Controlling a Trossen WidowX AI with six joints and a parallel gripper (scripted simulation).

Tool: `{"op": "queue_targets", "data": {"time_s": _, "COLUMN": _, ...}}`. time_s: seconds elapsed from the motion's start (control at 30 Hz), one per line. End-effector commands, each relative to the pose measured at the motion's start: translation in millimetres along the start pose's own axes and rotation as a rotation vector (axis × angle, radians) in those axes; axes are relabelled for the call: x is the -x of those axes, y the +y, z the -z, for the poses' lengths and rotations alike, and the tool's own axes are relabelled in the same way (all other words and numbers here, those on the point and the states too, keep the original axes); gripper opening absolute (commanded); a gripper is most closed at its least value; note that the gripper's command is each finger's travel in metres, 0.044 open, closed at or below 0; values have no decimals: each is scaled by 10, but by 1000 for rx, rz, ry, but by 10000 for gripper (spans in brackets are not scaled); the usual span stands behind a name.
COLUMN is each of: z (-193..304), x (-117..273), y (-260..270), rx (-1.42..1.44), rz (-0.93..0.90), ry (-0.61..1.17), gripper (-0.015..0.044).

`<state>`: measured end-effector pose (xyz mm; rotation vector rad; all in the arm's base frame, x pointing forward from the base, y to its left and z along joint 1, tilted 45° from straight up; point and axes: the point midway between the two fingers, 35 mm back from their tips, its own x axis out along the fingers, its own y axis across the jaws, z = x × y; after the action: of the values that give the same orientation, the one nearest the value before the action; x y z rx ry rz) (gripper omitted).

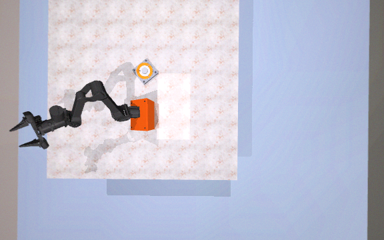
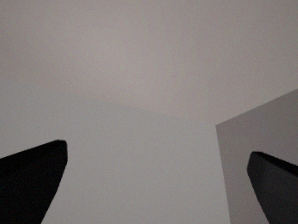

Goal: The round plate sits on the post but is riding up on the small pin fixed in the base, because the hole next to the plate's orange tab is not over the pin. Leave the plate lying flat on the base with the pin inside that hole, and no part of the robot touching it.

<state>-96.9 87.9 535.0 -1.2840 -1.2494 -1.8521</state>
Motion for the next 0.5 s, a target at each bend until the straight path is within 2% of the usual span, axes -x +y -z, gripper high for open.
{"op": "queue_targets", "data": {"time_s": 0.0, "z": -22, "x": 0, "y": -3, "rx": 8, "rz": 2, "ry": -8, "gripper": 374}}
{"op": "queue_targets", "data": {"time_s": 0.3, "z": -884, "x": 154, "y": -304, "rx": 379, "rz": 225, "ry": -252, "gripper": 138}}
{"op": "queue_targets", "data": {"time_s": 0.47, "z": -1687, "x": 562, "y": -357, "rx": 681, "rz": 471, "ry": -454, "gripper": 6}}
